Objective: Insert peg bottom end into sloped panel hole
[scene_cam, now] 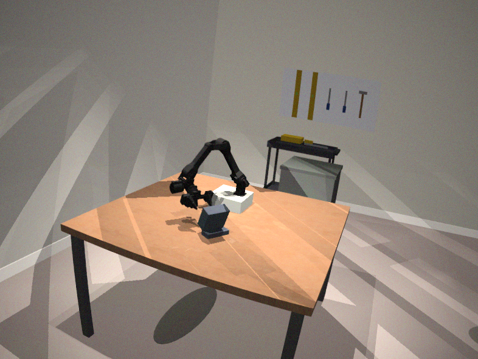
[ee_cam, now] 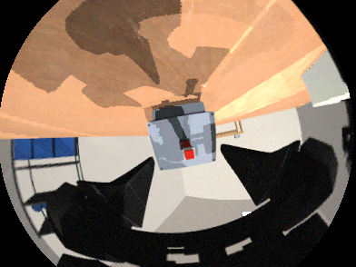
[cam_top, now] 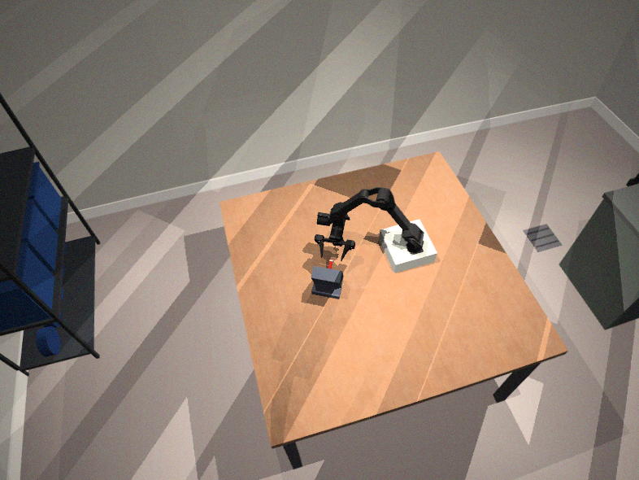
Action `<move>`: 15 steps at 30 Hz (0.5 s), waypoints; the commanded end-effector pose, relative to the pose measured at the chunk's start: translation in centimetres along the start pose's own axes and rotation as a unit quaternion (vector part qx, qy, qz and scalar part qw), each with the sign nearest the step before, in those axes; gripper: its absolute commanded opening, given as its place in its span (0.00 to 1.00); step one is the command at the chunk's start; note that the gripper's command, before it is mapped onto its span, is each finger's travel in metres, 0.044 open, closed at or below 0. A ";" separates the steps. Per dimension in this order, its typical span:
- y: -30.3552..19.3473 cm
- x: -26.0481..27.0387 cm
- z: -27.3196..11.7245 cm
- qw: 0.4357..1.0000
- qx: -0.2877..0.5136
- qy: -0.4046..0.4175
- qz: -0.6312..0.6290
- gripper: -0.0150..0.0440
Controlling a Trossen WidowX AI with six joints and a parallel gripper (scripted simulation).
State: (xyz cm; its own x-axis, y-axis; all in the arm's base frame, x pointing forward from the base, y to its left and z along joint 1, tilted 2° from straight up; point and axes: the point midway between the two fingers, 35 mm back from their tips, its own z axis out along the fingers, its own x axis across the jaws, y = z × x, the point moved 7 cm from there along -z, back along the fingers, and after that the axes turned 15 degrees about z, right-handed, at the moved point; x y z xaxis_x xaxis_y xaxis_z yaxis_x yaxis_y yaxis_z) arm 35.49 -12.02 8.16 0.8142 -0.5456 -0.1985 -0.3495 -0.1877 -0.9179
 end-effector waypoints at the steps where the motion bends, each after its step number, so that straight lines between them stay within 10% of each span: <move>1: 0.1 0.2 -0.4 1.000 -0.003 0.001 -0.002 1.00; 15: 0.3 0.3 -2.0 1.000 -0.003 0.001 -0.001 1.00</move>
State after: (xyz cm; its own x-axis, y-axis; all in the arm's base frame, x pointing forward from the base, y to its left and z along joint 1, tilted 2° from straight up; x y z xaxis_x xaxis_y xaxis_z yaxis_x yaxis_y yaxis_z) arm 34.75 -13.44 8.55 0.8135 -0.5457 -0.2011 -0.3522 -0.1870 -0.9171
